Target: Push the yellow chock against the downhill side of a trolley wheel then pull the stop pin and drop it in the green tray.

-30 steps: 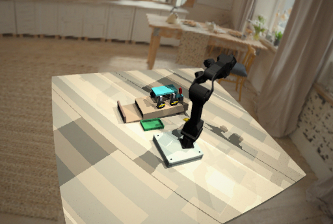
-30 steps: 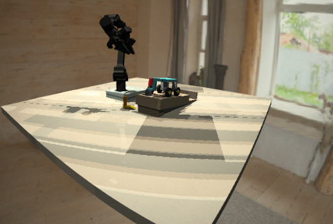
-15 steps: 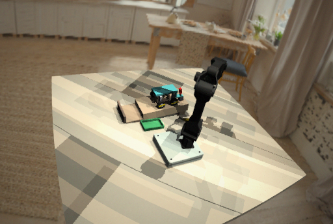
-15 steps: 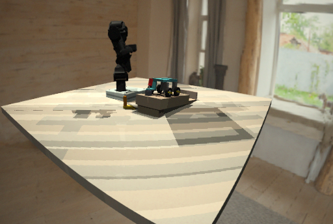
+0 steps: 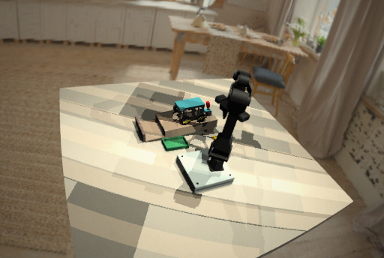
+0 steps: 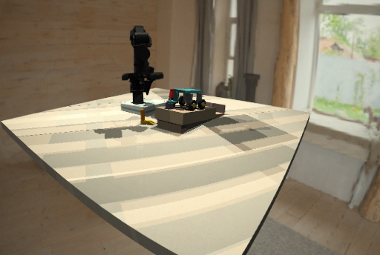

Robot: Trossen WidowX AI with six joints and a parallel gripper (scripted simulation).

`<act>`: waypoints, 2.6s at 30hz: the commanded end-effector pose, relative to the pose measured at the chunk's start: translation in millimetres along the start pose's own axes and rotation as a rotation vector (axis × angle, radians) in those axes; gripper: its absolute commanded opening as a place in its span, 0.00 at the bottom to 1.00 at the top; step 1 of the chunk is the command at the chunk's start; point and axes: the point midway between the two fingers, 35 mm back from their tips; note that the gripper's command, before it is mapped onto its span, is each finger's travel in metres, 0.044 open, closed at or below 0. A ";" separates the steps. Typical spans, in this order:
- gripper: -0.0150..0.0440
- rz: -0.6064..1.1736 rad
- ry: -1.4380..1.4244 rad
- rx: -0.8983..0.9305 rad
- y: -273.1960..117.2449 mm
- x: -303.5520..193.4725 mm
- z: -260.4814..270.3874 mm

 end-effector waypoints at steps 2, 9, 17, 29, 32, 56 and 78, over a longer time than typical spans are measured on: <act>0.58 0.008 -0.114 0.057 7.9 0.8 4.5; 0.58 0.008 -0.114 0.057 16.3 0.5 4.4; 0.58 0.008 -0.114 0.057 45.4 -0.1 5.7; 0.58 0.008 -0.114 0.057 61.5 0.0 7.1; 0.58 0.008 -0.114 0.057 66.3 -0.1 7.3; 0.58 0.008 -0.114 0.057 94.6 -0.3 9.2; 0.32 0.009 -0.111 0.048 105.1 -0.9 8.2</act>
Point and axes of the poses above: the point midway between the two fingers, 35 mm back from their tips, its own y axis out along the fingers, its own z axis across the jaws, x = y × z, and after that the axes turned 9 degrees about y, right-handed
